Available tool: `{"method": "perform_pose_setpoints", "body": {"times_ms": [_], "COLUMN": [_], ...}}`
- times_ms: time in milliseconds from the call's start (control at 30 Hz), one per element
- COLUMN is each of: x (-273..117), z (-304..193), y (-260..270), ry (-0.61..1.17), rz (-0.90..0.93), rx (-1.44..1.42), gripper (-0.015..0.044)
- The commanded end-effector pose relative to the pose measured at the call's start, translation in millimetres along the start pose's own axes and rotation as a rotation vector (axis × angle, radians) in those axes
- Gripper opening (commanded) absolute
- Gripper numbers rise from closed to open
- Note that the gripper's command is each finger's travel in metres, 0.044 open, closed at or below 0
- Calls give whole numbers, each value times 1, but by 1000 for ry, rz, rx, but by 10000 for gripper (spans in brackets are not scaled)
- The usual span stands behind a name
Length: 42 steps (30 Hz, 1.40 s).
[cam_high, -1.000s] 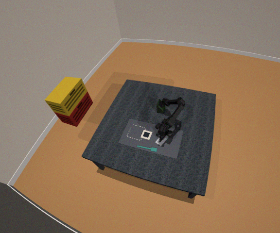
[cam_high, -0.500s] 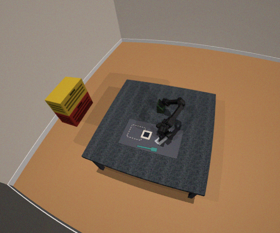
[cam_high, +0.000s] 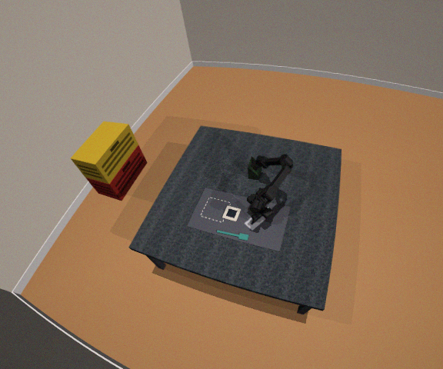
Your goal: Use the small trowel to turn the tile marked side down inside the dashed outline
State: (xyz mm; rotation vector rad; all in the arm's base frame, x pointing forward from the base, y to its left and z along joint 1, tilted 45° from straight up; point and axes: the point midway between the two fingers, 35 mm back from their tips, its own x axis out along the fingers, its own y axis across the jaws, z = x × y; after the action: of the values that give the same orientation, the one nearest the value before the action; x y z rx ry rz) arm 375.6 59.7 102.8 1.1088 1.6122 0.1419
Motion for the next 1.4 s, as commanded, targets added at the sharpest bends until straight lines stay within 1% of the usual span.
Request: {"method": "perform_pose_setpoints", "body": {"times_ms": [0,100,200,267,533,1367], "x": [0,-3,-35,-45,-44,-4], "z": [0,0,1,0,0,1], "y": [0,0,0,0,0,1], "ry": [0,0,-2,0,0,0], "rz": [1,1,-1,-1,-1,1], "rx": [7,7,22,28,27,-28], "gripper": [270,270,270,270,270,270]}}
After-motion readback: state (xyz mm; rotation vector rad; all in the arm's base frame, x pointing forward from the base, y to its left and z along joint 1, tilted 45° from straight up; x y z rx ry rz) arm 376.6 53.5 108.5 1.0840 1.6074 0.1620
